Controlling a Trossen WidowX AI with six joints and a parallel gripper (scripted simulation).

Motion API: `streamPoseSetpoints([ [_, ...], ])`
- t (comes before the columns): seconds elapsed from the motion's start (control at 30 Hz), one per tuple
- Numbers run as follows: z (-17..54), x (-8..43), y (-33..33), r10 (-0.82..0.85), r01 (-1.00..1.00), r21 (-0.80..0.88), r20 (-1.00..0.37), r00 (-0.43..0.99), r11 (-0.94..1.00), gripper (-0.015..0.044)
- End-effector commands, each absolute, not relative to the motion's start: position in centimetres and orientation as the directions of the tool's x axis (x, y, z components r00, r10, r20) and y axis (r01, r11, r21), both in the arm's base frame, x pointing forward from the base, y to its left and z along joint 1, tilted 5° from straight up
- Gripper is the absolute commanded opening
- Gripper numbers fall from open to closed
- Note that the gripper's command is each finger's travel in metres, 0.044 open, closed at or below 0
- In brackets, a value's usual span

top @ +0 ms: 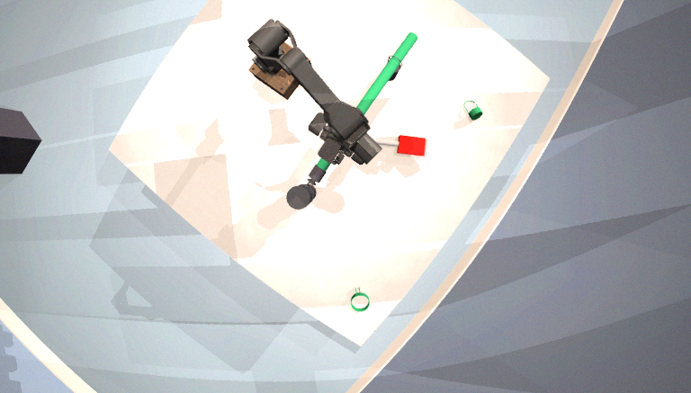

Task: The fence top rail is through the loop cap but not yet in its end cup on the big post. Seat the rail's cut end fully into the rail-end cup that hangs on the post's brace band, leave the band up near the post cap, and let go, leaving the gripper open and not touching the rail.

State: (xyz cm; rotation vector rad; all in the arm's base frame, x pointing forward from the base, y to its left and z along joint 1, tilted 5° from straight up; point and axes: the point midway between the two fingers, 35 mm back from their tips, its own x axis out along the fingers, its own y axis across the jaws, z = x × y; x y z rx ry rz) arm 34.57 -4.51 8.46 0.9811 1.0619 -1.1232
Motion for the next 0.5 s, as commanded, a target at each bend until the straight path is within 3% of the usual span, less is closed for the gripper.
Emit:
streamPoseSetpoints([
  [0.0, 8.45, 34.56, -4.48, -0.202, 0.984, 0.071, -0.974, 0.104, 0.166, 0.0],
  [0.23, 8.45, 34.56, -4.48, -0.202, 0.984, 0.071, -0.974, 0.104, 0.166, 0.0],
  [0.47, 8.45, 34.56, -4.48, -0.202, 0.984, 0.071, -0.974, 0.104, 0.166, 0.0184],
])
